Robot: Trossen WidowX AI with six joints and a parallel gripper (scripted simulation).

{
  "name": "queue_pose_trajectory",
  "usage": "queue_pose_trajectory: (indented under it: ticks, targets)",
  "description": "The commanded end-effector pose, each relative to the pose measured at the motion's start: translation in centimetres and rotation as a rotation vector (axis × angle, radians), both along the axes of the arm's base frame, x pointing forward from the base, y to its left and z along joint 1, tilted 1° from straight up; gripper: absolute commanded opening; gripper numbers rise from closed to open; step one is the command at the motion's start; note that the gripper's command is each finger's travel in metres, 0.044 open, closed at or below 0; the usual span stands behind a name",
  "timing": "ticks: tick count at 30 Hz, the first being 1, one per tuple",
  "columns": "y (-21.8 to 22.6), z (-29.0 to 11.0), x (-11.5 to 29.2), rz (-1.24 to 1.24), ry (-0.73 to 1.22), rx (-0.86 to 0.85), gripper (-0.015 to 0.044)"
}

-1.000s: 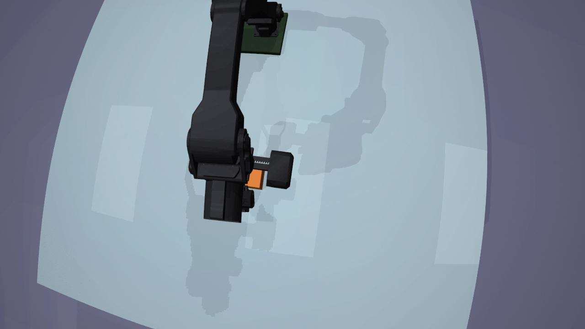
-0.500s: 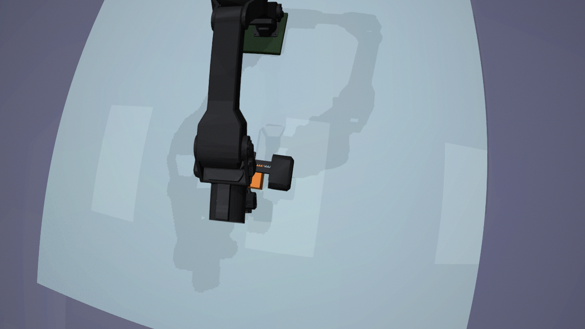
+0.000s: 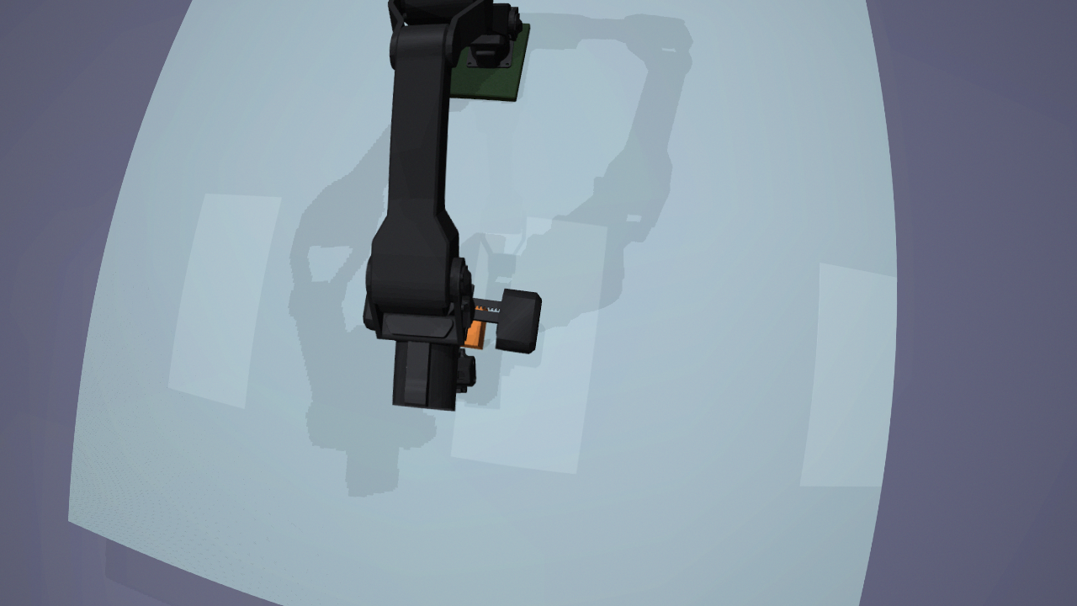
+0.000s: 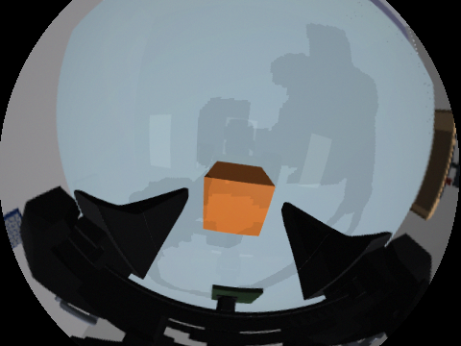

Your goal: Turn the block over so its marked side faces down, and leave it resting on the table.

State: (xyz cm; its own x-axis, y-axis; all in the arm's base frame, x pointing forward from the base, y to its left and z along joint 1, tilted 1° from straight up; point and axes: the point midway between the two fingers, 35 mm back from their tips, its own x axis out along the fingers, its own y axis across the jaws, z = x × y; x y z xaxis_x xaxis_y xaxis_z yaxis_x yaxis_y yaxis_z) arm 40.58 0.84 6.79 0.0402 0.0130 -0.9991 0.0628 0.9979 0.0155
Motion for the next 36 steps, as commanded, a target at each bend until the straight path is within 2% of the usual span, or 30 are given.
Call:
queue_pose_trajectory:
  ticks: [1, 2, 9, 29, 34, 36]
  targets:
    - [0.1, -0.6, -0.1, 0.004, 0.004, 0.003, 0.0440]
    - [0.1, -0.6, -0.1, 0.004, 0.004, 0.003, 0.0440]
    - [0.1, -0.6, -0.1, 0.004, 0.004, 0.003, 0.0256]
    - [0.1, -0.6, -0.1, 0.004, 0.004, 0.003, 0.0123]
    - [0.0, 1.5, -0.1, 0.003, 0.003, 0.002, 0.0000]
    - [0.0, 2.3, -0.2, 0.004, 0.004, 0.003, 0.0000]
